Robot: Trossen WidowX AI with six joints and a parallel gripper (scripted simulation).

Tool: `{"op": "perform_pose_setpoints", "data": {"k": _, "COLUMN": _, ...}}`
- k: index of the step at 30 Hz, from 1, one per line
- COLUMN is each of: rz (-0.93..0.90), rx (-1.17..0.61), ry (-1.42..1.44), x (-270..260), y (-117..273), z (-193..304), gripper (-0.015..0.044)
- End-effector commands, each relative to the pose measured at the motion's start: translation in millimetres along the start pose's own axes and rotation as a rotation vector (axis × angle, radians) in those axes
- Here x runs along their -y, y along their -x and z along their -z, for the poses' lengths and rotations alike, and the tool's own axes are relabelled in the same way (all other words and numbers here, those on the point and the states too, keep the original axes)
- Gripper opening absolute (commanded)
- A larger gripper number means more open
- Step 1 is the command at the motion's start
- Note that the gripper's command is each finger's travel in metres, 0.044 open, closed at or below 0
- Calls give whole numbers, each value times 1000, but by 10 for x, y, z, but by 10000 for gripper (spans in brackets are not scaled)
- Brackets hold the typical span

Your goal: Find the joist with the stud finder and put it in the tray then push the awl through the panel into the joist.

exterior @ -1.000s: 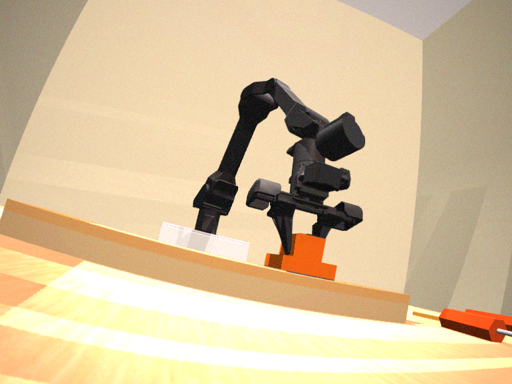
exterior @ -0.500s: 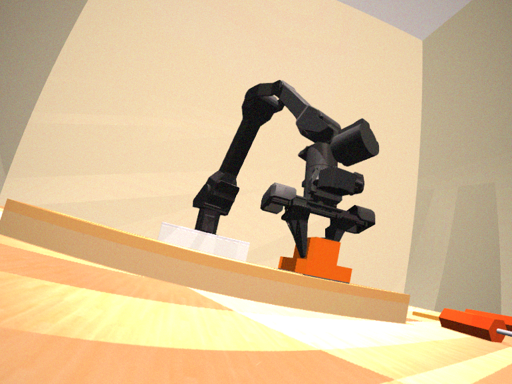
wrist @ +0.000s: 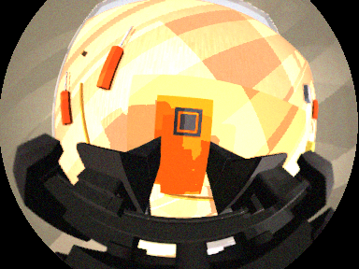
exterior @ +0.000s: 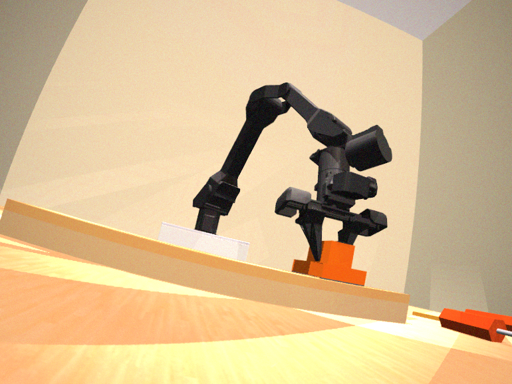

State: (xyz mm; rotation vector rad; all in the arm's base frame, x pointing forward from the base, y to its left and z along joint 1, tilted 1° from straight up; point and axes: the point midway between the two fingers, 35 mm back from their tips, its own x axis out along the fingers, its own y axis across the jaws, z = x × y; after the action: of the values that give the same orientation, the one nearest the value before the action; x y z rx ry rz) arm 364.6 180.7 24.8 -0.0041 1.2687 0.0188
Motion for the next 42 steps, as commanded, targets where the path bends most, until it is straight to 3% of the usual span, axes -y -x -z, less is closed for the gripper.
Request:
{"op": "perform_pose_setpoints", "data": {"k": 1, "rz": 1, "rx": -2, "ry": -3, "x": -78, "y": -8, "z": 3, "gripper": 0}}
{"op": "perform_pose_setpoints", "data": {"k": 23, "rz": -1, "rx": -2, "ry": -3, "x": -251, "y": -6, "z": 4, "gripper": 0}}
{"op": "perform_pose_setpoints", "data": {"k": 42, "rz": 2, "rx": -2, "ry": -3, "x": 60, "y": -9, "z": 3, "gripper": 0}}
